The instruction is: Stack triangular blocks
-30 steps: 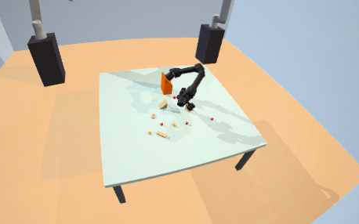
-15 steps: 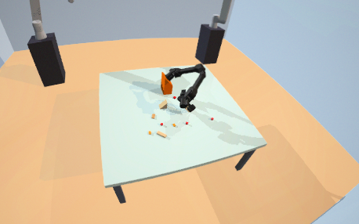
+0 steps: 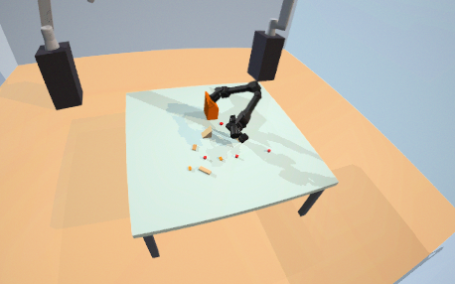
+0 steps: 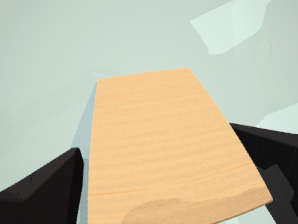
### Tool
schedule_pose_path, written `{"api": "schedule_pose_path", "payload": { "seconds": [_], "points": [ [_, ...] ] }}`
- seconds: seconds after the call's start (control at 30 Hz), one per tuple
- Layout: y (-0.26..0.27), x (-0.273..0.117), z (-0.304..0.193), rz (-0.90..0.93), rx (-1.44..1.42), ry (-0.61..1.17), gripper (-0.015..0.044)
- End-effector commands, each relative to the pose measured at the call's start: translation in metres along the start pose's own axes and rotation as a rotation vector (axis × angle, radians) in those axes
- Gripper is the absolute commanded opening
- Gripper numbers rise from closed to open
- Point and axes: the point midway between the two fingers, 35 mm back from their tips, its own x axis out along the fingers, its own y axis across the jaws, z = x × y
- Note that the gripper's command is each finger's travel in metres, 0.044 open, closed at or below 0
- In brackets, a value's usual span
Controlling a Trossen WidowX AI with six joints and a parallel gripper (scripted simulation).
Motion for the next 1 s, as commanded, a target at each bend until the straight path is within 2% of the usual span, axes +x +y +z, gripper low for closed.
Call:
{"api": "schedule_pose_path", "payload": {
  "seconds": [0.0,0.07,0.33,0.6,0.97],
  "points": [
    [-0.0007,0.0001,0.0030,-0.005,-0.002,-0.002,0.0309],
    [-0.0007,0.0001,0.0030,-0.005,-0.002,-0.002,0.0256],
    [-0.0007,0.0001,0.0030,-0.005,-0.002,-0.002,0.0203],
    [0.0002,-0.0021,0.0026,-0.002,-0.002,-0.001,0.0000],
    [0.0005,-0.0019,0.0036,0.000,0.000,0.013,0.0000]
  ]
}}
